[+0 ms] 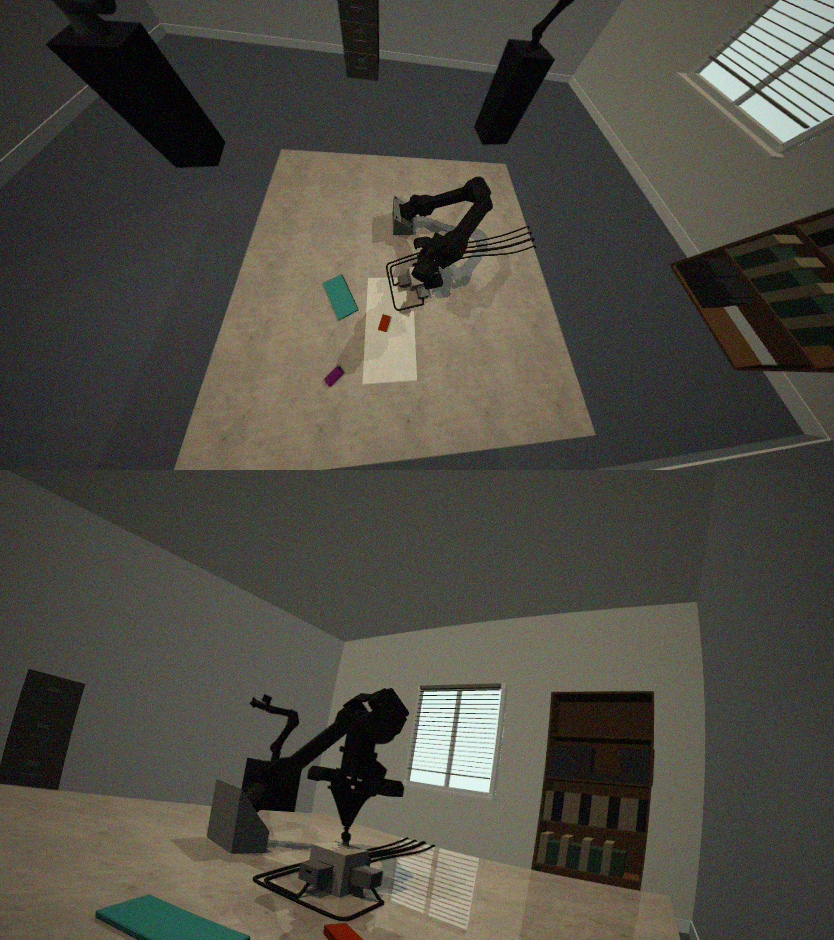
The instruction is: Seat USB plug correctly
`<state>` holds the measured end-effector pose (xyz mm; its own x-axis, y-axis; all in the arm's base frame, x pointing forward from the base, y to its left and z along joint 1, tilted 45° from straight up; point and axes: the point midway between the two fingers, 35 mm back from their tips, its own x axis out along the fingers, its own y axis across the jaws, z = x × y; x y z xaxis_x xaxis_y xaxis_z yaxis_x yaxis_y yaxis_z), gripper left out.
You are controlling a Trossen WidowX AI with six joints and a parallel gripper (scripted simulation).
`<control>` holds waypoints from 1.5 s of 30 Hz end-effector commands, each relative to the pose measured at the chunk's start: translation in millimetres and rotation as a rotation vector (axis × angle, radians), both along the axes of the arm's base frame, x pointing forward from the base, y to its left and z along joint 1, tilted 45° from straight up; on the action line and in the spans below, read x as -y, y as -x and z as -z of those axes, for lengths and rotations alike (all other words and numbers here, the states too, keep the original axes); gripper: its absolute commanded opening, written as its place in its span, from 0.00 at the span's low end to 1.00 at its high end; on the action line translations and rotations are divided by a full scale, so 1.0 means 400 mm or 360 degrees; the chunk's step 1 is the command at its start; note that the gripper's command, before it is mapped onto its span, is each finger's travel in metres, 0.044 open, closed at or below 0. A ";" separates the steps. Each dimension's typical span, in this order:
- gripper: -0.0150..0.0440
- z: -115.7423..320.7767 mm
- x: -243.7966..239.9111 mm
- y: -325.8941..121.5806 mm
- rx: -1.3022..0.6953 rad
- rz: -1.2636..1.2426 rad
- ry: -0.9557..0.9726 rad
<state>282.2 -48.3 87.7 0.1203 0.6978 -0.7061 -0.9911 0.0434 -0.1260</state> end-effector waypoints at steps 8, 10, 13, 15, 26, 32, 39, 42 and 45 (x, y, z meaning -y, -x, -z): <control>0.25 -0.015 0.017 0.002 0.0005 -0.0004 0.0007; 0.25 -0.017 0.019 0.002 0.0005 -0.0004 0.0007; 0.25 -0.021 0.023 0.003 0.0005 -0.0004 0.0007; 0.25 -0.023 0.025 0.003 0.0005 -0.0004 0.0007; 0.25 -0.036 0.038 0.006 0.0004 -0.0004 0.0007; 0.25 -0.035 0.037 0.006 -0.0015 0.0015 0.0001; 0.25 -0.034 0.034 0.006 -0.0184 0.0186 -0.0030; 0.25 -0.033 0.034 0.006 -0.0277 0.0280 -0.0046; 0.25 -0.033 0.034 0.006 -0.0365 0.0370 -0.0062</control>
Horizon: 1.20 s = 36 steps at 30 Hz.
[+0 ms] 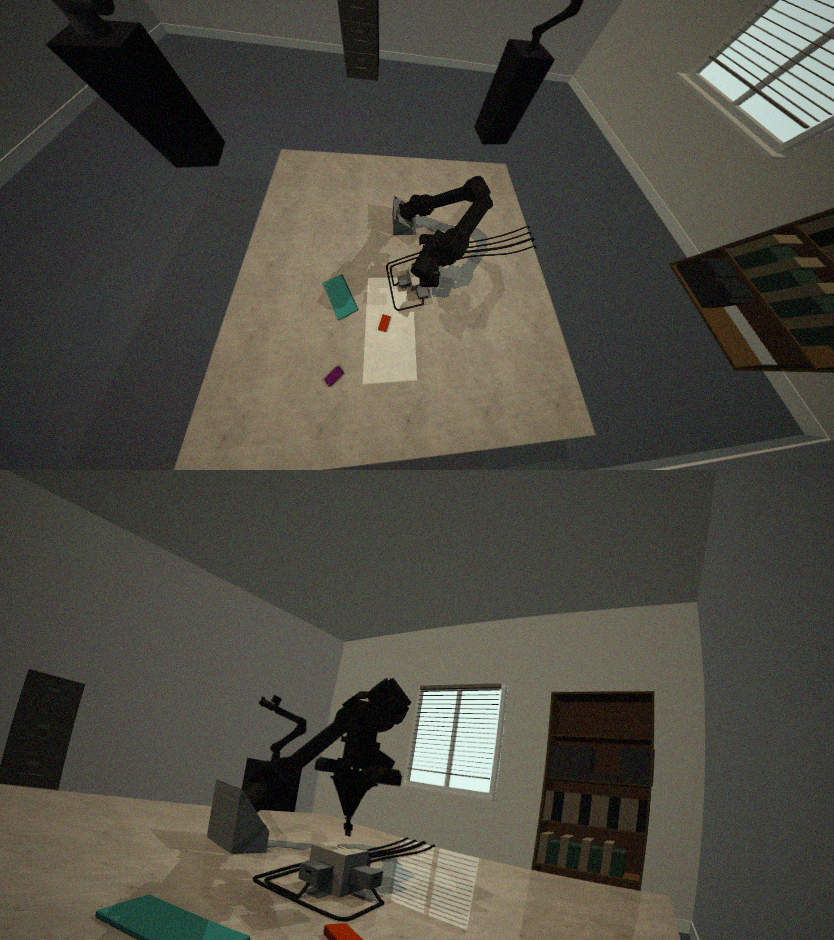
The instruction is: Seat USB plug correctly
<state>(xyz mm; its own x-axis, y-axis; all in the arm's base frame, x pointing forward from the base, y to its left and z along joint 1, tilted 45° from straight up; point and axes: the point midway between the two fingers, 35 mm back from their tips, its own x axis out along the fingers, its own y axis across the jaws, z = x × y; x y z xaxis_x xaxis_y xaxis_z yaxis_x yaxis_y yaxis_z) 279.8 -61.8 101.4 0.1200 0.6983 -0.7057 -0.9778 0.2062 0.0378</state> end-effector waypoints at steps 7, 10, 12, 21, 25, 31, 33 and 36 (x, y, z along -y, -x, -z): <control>0.25 0.001 0.000 0.000 -0.0309 0.0314 -0.0051; 0.25 0.001 0.000 0.000 -0.0397 0.0402 -0.0066; 0.25 0.001 0.000 0.000 -0.0455 0.0461 -0.0076; 0.25 0.001 0.000 0.000 -0.0716 0.0726 -0.0121; 0.25 0.001 0.000 0.000 -0.0833 0.0844 -0.0141; 0.25 0.001 0.000 0.000 -0.1007 0.1020 -0.0171; 0.25 0.001 0.000 0.000 -0.1065 0.1079 -0.0181; 0.25 0.001 0.000 0.000 -0.1152 0.1167 -0.0196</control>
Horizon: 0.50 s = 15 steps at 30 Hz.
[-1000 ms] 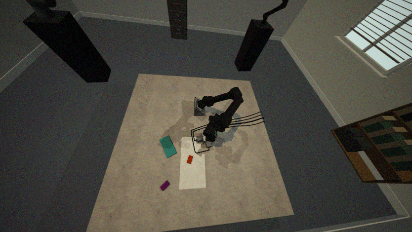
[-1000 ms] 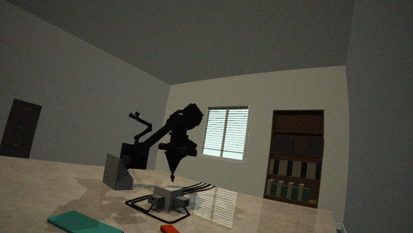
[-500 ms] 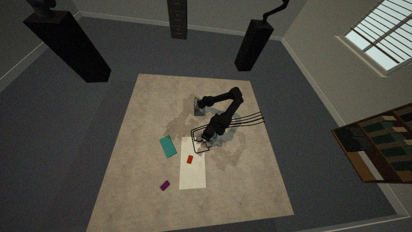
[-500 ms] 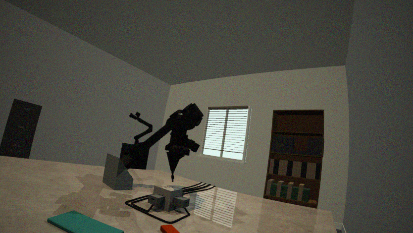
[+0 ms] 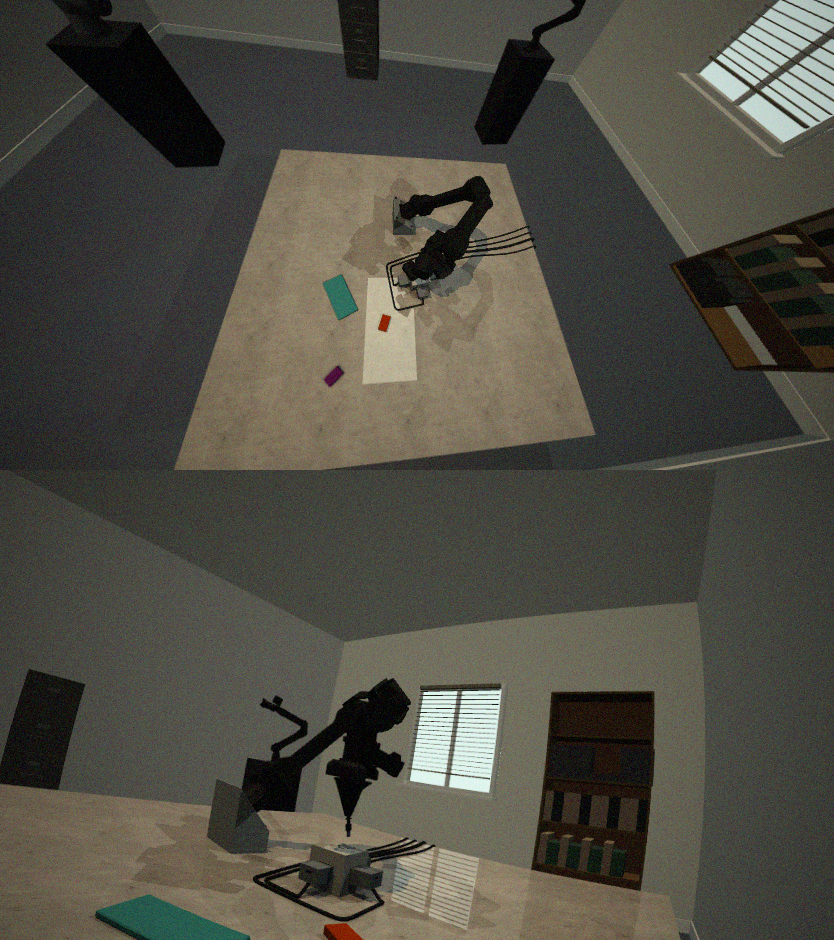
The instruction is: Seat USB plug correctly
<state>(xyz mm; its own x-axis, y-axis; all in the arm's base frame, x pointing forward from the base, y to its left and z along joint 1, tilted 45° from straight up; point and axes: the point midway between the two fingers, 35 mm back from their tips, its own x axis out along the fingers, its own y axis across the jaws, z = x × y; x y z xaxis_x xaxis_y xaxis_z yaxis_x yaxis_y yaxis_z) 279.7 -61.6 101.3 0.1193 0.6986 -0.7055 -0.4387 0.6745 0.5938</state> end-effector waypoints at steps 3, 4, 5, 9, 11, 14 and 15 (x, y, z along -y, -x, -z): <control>0.25 0.001 0.001 -0.001 -0.0196 0.0201 -0.0031; 0.25 0.001 0.001 -0.001 -0.0225 0.0231 -0.0036; 0.25 0.001 0.001 -0.001 -0.0254 0.0260 -0.0041; 0.25 0.001 0.001 -0.001 -0.0370 0.0378 -0.0061; 0.25 0.001 0.001 -0.001 -0.0428 0.0436 -0.0071; 0.25 0.001 0.001 -0.001 -0.0516 0.0525 -0.0086; 0.25 0.001 0.001 -0.001 -0.0545 0.0554 -0.0091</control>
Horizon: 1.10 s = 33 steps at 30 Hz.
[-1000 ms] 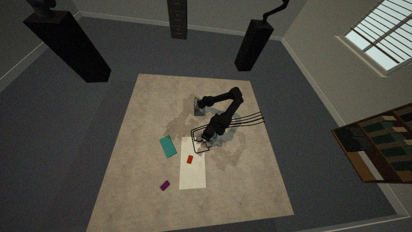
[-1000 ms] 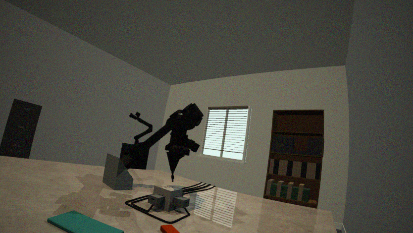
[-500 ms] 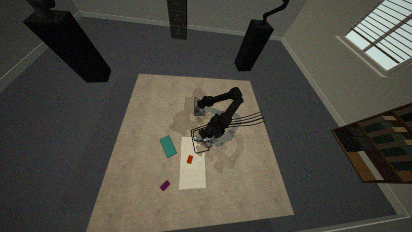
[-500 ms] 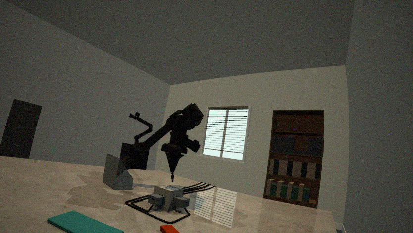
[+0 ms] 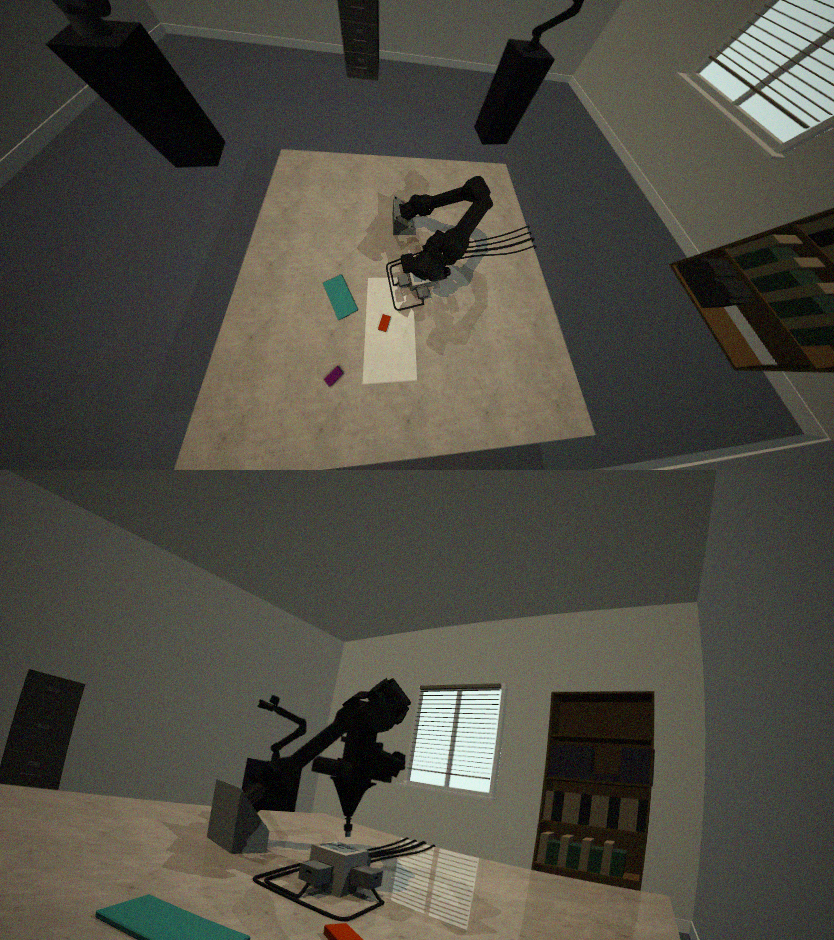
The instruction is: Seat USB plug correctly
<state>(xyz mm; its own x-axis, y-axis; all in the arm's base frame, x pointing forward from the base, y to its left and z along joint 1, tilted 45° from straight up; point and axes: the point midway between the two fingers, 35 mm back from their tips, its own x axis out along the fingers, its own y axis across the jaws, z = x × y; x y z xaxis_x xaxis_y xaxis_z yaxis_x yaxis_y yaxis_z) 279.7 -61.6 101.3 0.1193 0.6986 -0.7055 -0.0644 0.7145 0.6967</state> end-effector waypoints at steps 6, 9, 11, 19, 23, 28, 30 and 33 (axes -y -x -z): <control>0.25 0.001 0.001 -0.001 -0.0283 0.0289 -0.0046; 0.25 0.001 0.001 -0.001 -0.0370 0.0378 -0.0061; 0.25 0.001 0.001 -0.001 -0.0428 0.0436 -0.0071; 0.25 0.001 0.001 -0.001 -0.0661 0.0672 -0.0111; 0.25 0.001 0.001 -0.001 -0.0777 0.0789 -0.0131; 0.25 0.001 0.001 -0.001 -0.0923 0.0936 -0.0156; 0.25 0.001 0.001 -0.001 -0.0981 0.0995 -0.0166; 0.25 0.001 0.001 -0.001 -0.1068 0.1083 -0.0181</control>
<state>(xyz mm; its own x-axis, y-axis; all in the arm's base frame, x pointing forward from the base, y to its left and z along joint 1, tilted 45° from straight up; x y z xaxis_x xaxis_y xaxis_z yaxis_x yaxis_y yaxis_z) 279.7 -61.6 101.3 0.1192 0.6986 -0.7055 0.7118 0.4352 0.5513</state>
